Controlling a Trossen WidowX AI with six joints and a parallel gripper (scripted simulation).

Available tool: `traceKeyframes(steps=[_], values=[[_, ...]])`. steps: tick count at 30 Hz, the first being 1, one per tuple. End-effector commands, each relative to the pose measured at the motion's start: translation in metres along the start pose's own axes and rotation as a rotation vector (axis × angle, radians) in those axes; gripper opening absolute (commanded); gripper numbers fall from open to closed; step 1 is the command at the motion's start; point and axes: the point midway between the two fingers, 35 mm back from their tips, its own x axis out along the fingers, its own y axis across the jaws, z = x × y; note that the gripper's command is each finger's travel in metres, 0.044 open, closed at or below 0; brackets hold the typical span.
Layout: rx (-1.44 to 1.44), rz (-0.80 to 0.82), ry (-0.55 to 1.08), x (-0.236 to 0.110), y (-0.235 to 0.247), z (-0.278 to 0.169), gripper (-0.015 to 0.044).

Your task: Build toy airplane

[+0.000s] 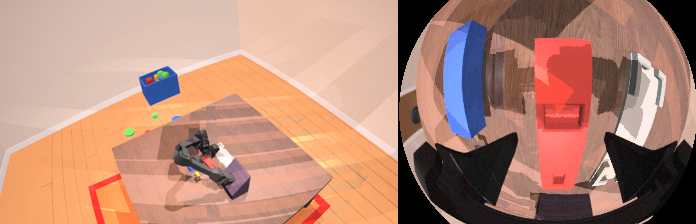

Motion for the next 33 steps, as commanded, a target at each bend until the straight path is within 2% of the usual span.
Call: traceKeyframes(steps=[1,14,24,30,33], values=[[0.01,0.009,0.004,0.008,0.0,-0.002,0.044],[0.01,0.012,0.004,0.026,0.001,-0.003,0.044],[0.01,0.012,0.004,0.026,0.001,-0.003,0.0177],[0.01,0.012,0.004,0.026,0.001,-0.003,0.0138],[0.01,0.011,0.003,0.024,0.001,-0.003,0.0059]])
